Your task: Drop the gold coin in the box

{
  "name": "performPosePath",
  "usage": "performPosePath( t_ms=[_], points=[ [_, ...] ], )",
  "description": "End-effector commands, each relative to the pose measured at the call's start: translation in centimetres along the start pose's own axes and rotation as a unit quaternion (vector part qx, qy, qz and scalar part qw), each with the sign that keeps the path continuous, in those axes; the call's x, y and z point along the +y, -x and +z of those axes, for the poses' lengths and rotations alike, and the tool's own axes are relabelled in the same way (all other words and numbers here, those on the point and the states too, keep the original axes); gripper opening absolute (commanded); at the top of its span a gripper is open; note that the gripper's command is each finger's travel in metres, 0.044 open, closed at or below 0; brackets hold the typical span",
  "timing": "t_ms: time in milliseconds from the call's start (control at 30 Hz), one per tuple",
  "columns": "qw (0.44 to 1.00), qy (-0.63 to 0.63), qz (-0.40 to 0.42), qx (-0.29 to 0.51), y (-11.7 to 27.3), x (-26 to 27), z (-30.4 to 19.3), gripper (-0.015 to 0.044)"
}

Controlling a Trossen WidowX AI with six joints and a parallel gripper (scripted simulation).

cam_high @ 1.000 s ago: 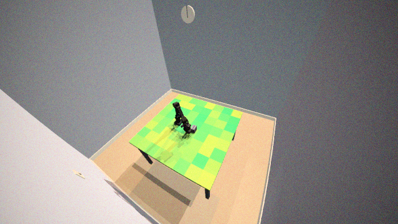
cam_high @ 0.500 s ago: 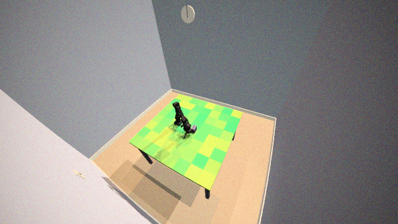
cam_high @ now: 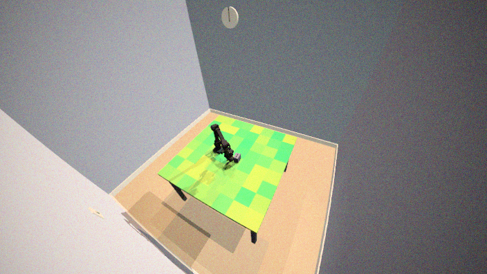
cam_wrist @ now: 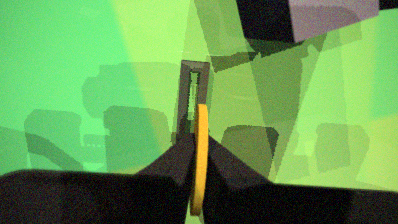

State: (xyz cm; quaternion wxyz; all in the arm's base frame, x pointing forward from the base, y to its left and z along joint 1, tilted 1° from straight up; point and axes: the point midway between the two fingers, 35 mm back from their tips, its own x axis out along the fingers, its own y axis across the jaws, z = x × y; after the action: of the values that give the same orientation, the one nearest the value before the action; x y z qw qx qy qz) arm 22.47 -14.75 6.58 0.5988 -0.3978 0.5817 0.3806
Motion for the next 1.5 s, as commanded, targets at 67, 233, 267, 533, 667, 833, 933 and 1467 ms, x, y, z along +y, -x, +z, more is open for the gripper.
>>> performPosePath(
  t_ms=[67,233,267,533,667,833,933,1467],
  points=[
    [1.000,0.000,-0.004,0.002,1.6,-0.1,-0.1,0.0000],
    [1.000,0.000,-0.004,0.002,2.9,0.0,0.0,0.0000],
    [1.000,0.000,-0.004,0.002,3.2,0.0,0.0,0.0000],
    [1.000,0.000,-0.004,0.002,5.2,0.4,0.0,0.0000],
    [1.000,0.011,-0.004,0.002,5.4,0.4,0.1,0.0000],
    [0.996,0.093,-0.004,0.002,5.4,0.3,0.2,0.0000],
    [0.990,0.144,-0.003,0.002,5.4,0.3,0.3,0.0000],
    [0.979,0.204,-0.002,0.004,5.4,-0.6,1.7,0.0000]
  ],
)
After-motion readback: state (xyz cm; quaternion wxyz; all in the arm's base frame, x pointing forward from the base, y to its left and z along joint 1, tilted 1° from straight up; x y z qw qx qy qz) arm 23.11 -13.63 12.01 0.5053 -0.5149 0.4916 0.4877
